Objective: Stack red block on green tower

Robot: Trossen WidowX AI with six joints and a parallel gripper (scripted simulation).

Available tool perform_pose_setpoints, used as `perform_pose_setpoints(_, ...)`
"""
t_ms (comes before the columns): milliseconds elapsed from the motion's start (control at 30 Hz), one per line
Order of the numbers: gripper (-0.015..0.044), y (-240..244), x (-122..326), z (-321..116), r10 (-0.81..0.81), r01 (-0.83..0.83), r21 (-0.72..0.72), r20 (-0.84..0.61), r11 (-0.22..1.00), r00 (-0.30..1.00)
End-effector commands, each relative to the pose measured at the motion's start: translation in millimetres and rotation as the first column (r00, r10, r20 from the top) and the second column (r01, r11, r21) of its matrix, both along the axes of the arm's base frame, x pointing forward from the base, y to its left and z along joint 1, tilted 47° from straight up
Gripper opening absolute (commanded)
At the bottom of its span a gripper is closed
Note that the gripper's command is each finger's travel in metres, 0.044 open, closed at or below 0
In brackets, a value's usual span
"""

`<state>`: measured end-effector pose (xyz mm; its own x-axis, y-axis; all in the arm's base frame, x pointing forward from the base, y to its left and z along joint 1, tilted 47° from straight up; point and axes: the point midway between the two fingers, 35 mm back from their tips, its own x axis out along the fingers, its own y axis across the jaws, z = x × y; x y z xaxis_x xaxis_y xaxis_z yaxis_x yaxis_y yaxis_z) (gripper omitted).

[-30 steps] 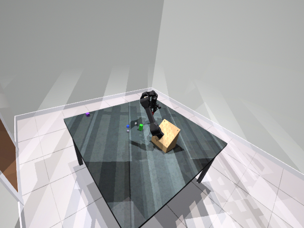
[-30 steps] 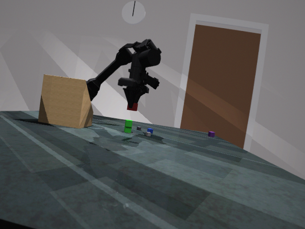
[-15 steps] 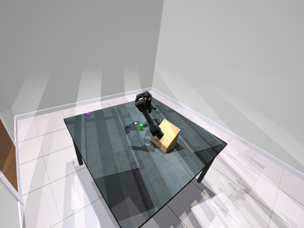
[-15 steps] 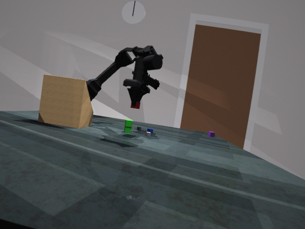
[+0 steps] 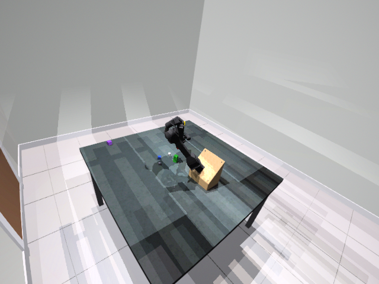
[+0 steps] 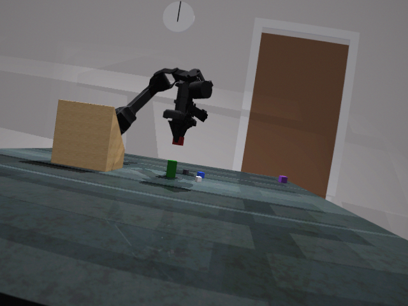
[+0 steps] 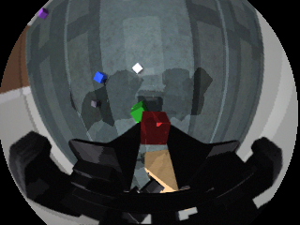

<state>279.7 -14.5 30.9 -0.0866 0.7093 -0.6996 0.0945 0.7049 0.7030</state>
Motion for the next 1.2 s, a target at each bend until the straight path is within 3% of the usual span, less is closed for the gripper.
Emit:
perform_pose_setpoints(0, 0.0, 9.5, -7.3, 8.8, -0.007, 0.007, 0.004, 0.001, 1.0, 1.0)
perform_pose_setpoints(200, 0.0, 20.1, -16.3, 15.9, -0.006, 0.006, 0.007, 0.0, 1.0, 1.0)
perform_pose_setpoints(767, 0.0, 60.4, -21.5, -22.4, -0.006, 0.006, 0.01, 0.001, 1.0, 1.0)
perform_pose_setpoints(1167, 0.0, 61.0, -21.6, -22.9, -0.006, 0.006, 0.01, 0.001, 1.0, 1.0)
